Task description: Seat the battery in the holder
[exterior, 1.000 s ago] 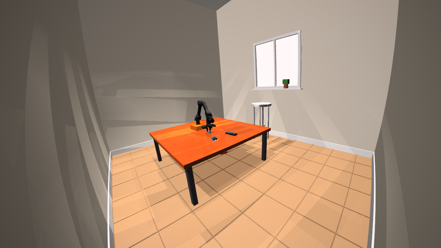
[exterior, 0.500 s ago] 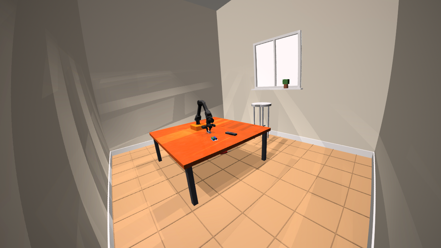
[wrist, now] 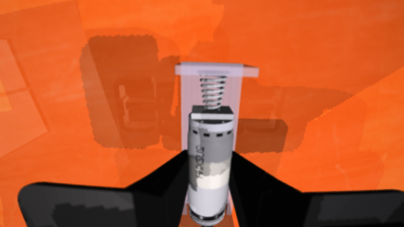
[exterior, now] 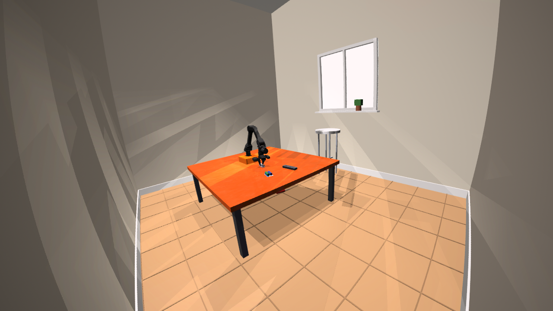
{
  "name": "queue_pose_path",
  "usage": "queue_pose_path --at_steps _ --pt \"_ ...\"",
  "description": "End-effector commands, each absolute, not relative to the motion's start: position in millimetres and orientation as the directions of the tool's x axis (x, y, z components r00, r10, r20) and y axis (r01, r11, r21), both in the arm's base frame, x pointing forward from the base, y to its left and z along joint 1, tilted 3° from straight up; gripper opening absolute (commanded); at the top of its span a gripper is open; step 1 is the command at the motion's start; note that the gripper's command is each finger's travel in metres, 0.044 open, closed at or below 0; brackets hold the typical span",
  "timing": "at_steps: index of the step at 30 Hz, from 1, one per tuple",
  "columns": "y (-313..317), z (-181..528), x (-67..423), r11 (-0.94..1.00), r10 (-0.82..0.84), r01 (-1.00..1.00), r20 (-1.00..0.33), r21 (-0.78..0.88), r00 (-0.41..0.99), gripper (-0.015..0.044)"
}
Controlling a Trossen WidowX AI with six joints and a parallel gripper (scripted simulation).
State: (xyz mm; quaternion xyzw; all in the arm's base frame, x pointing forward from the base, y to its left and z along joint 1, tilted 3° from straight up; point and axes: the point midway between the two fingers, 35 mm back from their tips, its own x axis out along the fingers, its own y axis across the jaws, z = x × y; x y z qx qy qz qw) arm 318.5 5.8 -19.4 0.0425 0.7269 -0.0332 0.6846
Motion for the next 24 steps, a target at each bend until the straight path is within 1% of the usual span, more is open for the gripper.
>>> queue_pose_path --at_steps 1,5,9,24 --pt "6 -20 318 0.994 0.017 0.111 -0.998 0.010 -0.060 0.0081" --pt "6 -20 318 0.994 0.017 0.111 -0.998 0.010 -0.060 0.0081" --pt "6 -20 318 0.994 0.017 0.111 -0.998 0.010 -0.060 0.0184" --pt "5 -5 318 0.994 0.017 0.108 -0.998 0.010 -0.060 0.0184"
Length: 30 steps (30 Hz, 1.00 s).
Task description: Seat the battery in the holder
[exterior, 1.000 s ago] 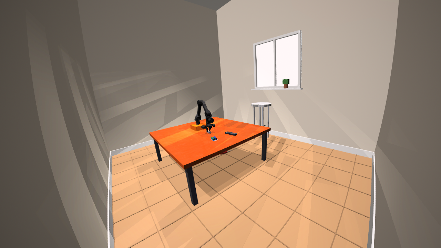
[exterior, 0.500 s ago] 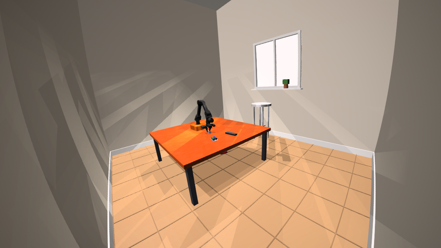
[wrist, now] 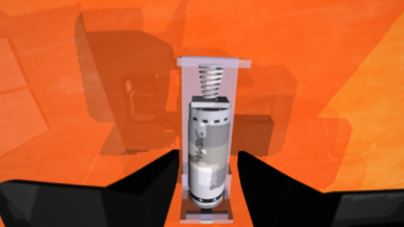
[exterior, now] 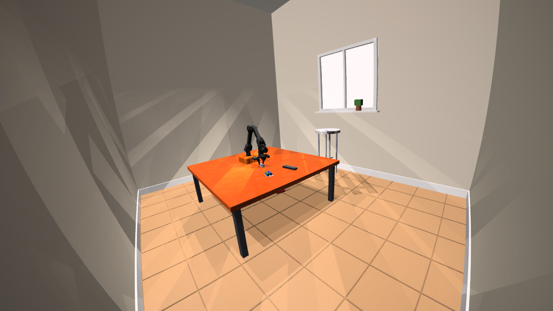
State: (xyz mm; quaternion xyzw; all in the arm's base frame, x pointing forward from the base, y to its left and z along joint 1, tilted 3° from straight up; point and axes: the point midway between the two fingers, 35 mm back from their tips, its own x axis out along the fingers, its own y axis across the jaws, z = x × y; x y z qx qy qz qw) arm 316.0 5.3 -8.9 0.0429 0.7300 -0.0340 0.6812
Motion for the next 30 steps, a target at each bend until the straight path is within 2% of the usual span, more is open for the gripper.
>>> queue_pose_path --at_steps 1,2,12,30 --pt "5 -5 318 0.994 0.017 0.108 -0.998 0.010 -0.060 0.0184" --pt "5 -5 318 0.994 0.017 0.108 -0.998 0.010 -0.060 0.0184" --pt "2 71 316 0.994 0.016 0.108 -0.998 0.010 -0.060 0.0440" --pt "2 71 316 0.994 0.016 0.108 -0.998 0.010 -0.060 0.0440"
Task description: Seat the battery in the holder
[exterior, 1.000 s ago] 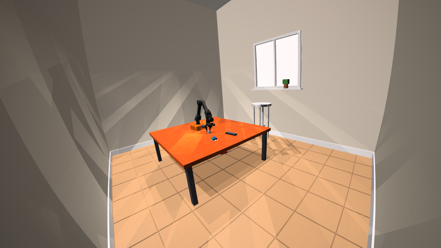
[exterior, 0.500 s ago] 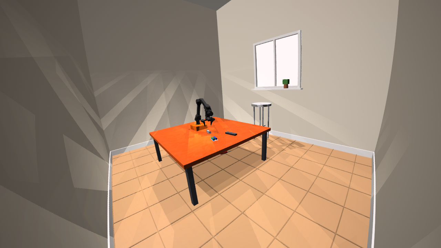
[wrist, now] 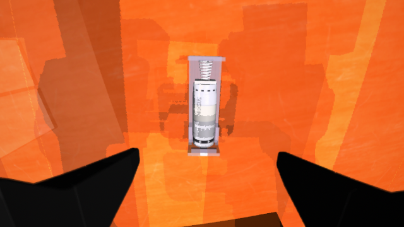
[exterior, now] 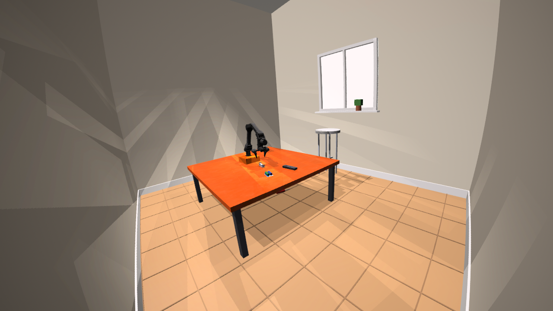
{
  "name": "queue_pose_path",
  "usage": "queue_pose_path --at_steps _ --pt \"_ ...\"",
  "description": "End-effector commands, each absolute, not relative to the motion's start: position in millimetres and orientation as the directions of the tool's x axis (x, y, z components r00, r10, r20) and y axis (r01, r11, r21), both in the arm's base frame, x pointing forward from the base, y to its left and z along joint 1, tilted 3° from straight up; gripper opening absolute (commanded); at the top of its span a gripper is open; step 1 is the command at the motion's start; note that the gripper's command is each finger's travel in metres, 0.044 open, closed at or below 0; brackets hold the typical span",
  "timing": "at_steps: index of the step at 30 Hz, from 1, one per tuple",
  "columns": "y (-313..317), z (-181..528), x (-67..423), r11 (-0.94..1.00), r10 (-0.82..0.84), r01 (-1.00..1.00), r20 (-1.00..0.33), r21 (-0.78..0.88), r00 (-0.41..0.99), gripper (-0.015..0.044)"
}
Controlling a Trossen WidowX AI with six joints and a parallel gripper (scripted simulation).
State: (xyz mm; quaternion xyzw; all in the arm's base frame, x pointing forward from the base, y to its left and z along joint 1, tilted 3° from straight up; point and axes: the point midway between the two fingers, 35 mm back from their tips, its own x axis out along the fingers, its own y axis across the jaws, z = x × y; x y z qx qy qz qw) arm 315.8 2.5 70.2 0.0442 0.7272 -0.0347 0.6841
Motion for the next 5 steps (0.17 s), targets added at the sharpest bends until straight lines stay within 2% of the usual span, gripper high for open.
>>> queue_pose_path --at_steps 1,5 --pt "2.3 71.1 315.6 0.994 0.016 0.108 -0.998 0.010 -0.060 0.0440" --pt "2.3 71.1 315.6 0.994 0.016 0.108 -0.998 0.010 -0.060 0.0440"
